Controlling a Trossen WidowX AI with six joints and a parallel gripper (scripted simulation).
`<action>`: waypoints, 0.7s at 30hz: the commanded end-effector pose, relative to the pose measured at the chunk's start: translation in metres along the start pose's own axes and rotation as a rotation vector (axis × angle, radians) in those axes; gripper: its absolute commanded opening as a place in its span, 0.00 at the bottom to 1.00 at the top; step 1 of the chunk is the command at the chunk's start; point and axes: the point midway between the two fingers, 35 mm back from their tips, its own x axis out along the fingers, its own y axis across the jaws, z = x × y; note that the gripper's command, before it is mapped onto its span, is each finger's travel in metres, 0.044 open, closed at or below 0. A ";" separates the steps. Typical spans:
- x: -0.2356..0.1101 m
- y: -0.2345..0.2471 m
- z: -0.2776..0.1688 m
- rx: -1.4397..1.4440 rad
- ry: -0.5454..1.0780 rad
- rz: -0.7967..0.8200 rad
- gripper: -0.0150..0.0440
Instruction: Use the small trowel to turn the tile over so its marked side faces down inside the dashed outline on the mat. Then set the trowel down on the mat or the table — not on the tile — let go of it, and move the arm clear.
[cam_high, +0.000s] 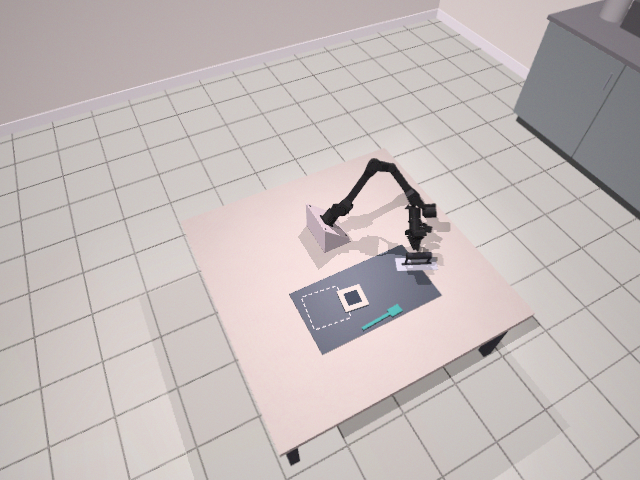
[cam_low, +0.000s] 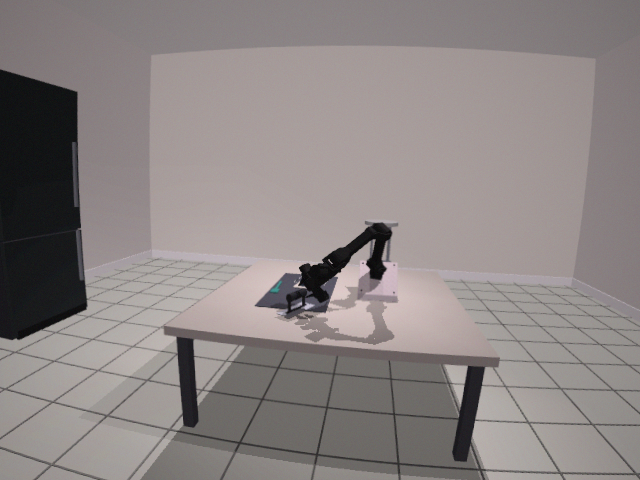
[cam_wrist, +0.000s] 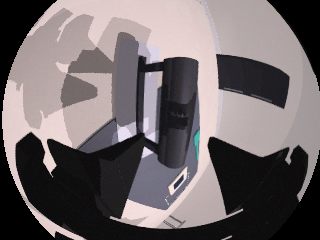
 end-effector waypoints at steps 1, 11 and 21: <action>0.007 0.002 -0.004 0.003 0.008 -0.006 0.76; 0.023 0.002 -0.003 0.003 0.008 -0.006 0.76; 0.040 0.001 -0.004 0.003 0.008 -0.007 0.76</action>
